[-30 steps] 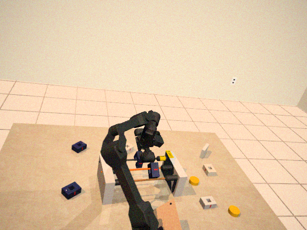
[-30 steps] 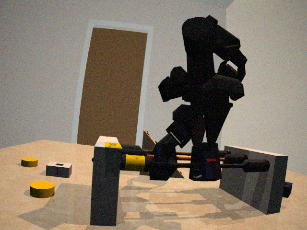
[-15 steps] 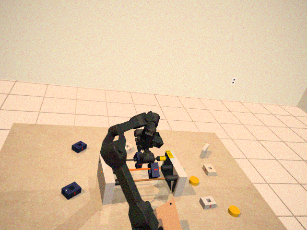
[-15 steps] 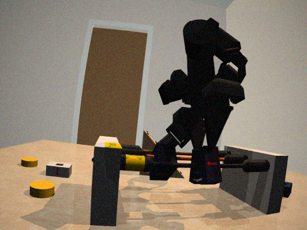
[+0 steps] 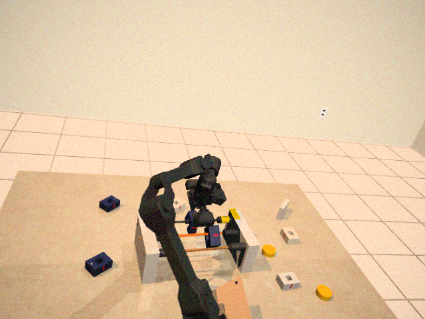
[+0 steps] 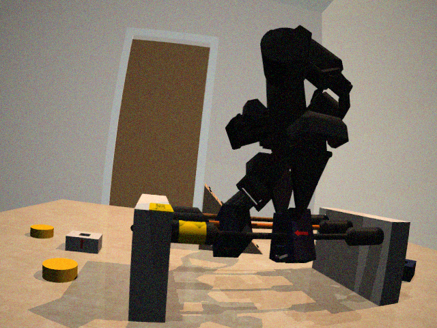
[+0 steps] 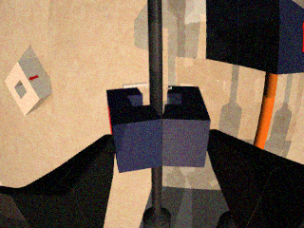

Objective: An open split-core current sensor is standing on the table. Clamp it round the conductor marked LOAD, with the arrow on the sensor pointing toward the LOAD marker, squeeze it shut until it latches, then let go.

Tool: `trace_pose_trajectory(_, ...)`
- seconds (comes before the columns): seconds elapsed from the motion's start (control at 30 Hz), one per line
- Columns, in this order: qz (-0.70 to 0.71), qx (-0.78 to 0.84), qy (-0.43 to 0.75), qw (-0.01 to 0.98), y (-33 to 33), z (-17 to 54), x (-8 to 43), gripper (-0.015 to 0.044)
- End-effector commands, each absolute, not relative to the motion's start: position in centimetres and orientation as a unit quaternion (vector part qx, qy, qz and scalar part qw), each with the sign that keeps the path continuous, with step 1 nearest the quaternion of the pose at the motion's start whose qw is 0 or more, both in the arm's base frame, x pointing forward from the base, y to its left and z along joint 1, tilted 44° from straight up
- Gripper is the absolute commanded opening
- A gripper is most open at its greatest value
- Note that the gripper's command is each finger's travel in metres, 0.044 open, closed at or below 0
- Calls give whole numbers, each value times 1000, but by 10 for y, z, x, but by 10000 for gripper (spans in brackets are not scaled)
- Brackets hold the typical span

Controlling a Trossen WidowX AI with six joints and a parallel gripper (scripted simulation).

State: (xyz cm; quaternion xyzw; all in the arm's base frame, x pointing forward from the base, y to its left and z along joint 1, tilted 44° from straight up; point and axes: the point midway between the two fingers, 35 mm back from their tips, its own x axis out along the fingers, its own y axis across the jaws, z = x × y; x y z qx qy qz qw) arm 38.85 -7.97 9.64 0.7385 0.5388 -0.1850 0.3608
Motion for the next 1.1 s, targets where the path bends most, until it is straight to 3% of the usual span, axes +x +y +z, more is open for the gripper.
trace_pose_trajectory(0.0, -185, 739, 538, 362, -81, 97, 389, 0)
trace_pose_trajectory(1.07, -207, 706, 581, 349, -80, 98, 398, 0)
